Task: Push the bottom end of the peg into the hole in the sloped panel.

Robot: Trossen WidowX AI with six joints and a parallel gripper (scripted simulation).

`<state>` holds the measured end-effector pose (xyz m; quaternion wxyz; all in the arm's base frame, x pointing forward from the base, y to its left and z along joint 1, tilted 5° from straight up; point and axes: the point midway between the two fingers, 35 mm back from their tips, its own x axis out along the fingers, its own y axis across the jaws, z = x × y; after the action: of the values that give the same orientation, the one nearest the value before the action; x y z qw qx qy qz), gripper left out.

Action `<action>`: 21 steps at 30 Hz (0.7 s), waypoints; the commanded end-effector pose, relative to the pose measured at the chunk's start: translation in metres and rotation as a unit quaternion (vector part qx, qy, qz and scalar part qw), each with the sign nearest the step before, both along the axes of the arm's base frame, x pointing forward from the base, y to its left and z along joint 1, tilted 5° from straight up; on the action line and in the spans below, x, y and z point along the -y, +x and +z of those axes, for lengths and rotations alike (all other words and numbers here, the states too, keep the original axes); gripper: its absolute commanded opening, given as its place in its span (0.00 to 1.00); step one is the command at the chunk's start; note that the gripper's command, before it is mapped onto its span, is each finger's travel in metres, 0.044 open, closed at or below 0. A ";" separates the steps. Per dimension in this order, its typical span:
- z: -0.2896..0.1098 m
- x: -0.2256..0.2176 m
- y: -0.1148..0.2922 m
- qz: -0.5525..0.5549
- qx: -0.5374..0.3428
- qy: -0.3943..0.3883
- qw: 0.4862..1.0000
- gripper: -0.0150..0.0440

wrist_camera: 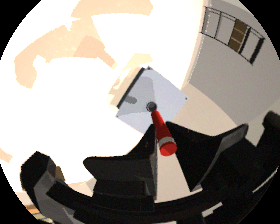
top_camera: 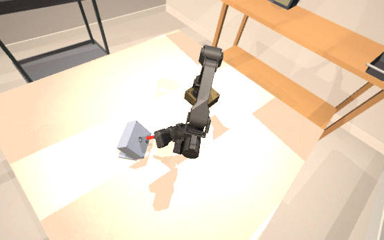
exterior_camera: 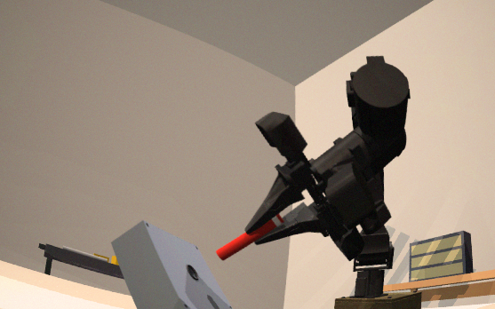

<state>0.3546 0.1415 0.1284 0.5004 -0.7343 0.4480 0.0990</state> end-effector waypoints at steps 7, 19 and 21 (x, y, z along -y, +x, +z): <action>-0.007 0.005 0.005 0.001 0.005 -0.006 1.000 0.25; -0.013 0.011 0.011 0.000 0.008 -0.005 1.000 0.25; -0.015 0.012 0.013 0.000 0.008 -0.004 1.000 0.25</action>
<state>0.3657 0.1324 0.1178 0.5045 -0.7352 0.4436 0.0903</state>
